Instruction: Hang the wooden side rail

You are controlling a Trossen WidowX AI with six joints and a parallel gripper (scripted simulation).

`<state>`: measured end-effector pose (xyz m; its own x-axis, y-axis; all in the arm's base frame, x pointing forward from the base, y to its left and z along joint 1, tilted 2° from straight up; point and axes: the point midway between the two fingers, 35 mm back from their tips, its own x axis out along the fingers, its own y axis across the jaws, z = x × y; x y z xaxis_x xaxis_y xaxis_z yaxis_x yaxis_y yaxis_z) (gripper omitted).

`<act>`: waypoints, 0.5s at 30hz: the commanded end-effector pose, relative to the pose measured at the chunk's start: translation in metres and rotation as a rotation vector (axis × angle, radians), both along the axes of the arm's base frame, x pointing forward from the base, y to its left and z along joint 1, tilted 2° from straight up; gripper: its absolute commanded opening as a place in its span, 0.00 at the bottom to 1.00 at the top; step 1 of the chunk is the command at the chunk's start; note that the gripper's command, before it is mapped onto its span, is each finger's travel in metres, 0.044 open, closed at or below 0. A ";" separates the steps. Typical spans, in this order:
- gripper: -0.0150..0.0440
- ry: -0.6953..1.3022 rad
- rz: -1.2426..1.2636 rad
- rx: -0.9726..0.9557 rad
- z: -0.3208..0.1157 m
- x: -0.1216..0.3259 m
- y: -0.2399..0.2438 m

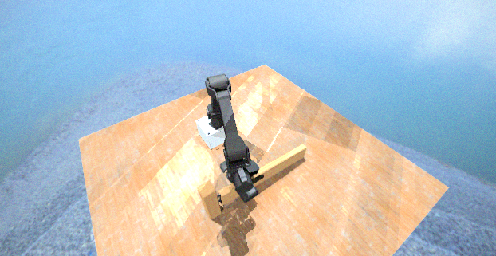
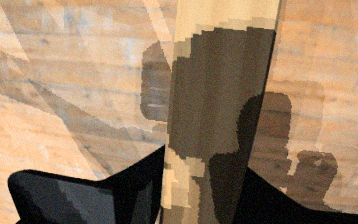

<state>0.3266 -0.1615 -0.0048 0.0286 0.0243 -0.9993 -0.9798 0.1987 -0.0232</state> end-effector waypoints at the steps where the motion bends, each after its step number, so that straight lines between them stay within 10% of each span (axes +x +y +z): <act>1: 0.25 -0.012 0.002 -0.007 0.003 0.004 -0.003; 15: 0.25 -0.012 0.002 -0.007 0.002 0.002 -0.004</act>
